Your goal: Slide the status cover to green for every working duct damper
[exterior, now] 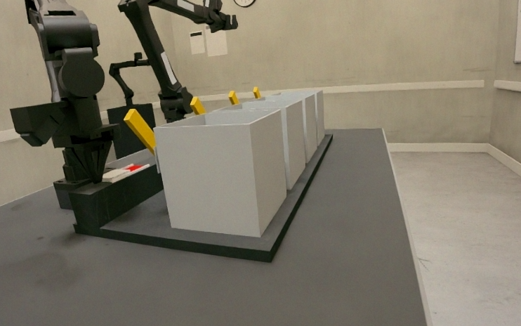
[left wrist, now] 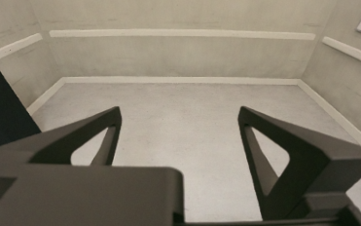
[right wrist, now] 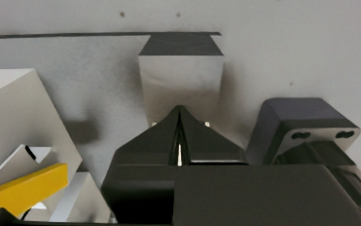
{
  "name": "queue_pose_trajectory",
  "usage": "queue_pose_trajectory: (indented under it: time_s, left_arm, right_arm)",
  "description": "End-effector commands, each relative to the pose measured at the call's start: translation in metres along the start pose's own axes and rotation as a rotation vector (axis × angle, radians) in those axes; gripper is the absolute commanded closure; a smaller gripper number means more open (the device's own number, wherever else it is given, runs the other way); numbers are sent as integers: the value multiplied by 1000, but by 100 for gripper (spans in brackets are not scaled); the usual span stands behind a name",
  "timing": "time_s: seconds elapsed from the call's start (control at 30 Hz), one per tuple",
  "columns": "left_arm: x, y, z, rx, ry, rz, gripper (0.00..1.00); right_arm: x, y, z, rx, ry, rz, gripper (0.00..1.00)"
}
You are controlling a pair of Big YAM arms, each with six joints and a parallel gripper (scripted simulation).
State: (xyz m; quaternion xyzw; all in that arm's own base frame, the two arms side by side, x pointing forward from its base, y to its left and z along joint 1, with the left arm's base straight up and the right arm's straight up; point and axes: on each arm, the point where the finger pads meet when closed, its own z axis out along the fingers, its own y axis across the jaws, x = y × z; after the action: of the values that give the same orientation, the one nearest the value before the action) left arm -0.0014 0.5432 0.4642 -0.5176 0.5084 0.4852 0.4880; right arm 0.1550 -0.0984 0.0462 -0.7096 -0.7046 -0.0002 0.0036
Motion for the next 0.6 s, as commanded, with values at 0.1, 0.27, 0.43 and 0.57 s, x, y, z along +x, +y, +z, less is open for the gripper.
queue_pose_trajectory:
  time_s: [0.1, 0.27, 0.43, 0.57]
  left_arm:
    - [-36, 3, 0, -3, -53, 12, 0]
    - [-36, 3, 0, -3, -53, 12, 0]
    - [-36, 3, 0, -3, -53, 12, 0]
    - [-36, 3, 0, -3, -53, 12, 0]
  right_arm:
    - [-4, 10, -10, -30, -22, 5, 100]
    - [0, 6, -6, -16, -14, 3, 100]
    - [1, 7, -7, -18, -15, 1, 100]
    - [3, 4, -4, -10, -10, 3, 100]
